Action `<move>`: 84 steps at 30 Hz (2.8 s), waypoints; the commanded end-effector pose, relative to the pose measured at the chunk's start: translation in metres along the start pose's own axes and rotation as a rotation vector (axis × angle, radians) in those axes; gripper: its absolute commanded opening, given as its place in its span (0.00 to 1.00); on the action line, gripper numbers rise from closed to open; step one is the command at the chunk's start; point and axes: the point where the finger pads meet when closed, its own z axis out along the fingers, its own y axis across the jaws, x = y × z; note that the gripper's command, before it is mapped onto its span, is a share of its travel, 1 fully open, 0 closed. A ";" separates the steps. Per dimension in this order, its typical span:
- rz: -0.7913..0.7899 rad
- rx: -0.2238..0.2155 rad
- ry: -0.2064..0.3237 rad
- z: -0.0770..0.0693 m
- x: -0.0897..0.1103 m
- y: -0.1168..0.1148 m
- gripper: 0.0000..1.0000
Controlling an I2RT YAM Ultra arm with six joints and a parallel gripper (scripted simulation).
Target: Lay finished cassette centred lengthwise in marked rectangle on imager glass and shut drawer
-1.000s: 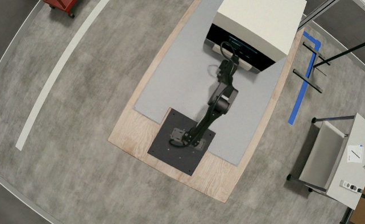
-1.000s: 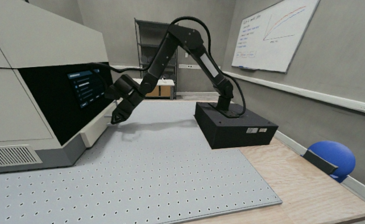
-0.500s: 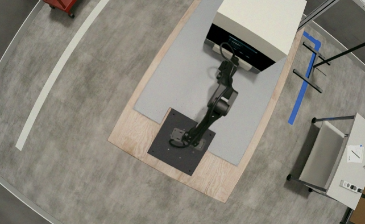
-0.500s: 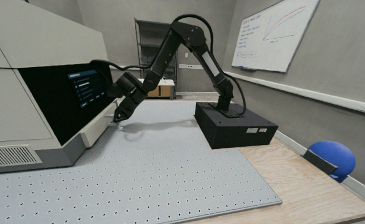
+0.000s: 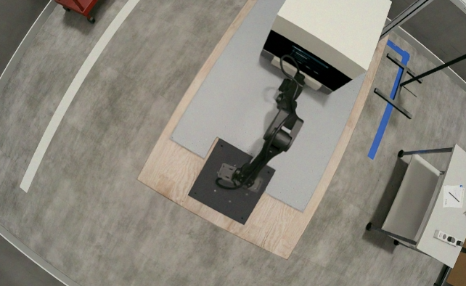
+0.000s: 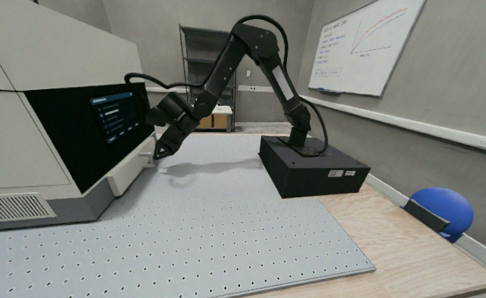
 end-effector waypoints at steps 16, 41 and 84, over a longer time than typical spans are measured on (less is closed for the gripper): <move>-0.001 -0.005 -0.010 -0.031 -0.007 0.004 0.35; -0.002 0.000 0.114 -0.067 -0.010 0.005 0.35; -0.005 -0.005 0.755 -0.201 0.130 0.008 0.35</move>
